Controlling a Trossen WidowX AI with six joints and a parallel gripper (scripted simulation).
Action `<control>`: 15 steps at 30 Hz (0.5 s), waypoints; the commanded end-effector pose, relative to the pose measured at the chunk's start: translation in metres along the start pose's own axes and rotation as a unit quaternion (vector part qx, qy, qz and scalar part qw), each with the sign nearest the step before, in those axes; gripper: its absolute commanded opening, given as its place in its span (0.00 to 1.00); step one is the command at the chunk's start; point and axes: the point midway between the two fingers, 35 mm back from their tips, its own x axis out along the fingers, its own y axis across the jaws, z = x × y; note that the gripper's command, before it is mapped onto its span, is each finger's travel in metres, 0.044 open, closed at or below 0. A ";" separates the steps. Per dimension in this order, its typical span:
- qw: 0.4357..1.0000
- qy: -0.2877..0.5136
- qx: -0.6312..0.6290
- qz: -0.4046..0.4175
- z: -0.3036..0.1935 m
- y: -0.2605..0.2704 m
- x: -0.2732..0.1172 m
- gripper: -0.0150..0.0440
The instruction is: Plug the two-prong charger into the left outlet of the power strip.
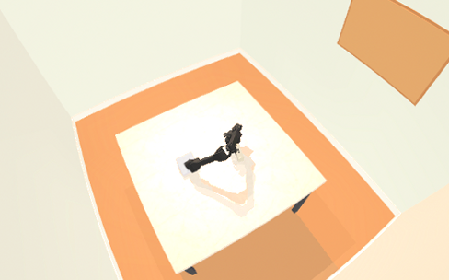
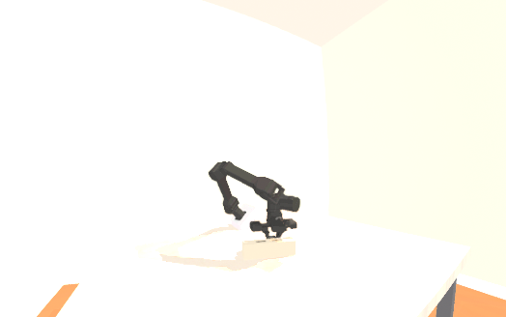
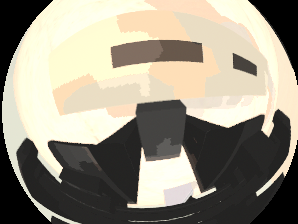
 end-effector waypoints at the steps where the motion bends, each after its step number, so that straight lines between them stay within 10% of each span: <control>1: 1.000 -0.003 -0.001 -0.001 0.003 -0.001 -0.001 0.25; 15: 1.000 -0.003 -0.001 -0.001 0.004 -0.001 -0.001 0.25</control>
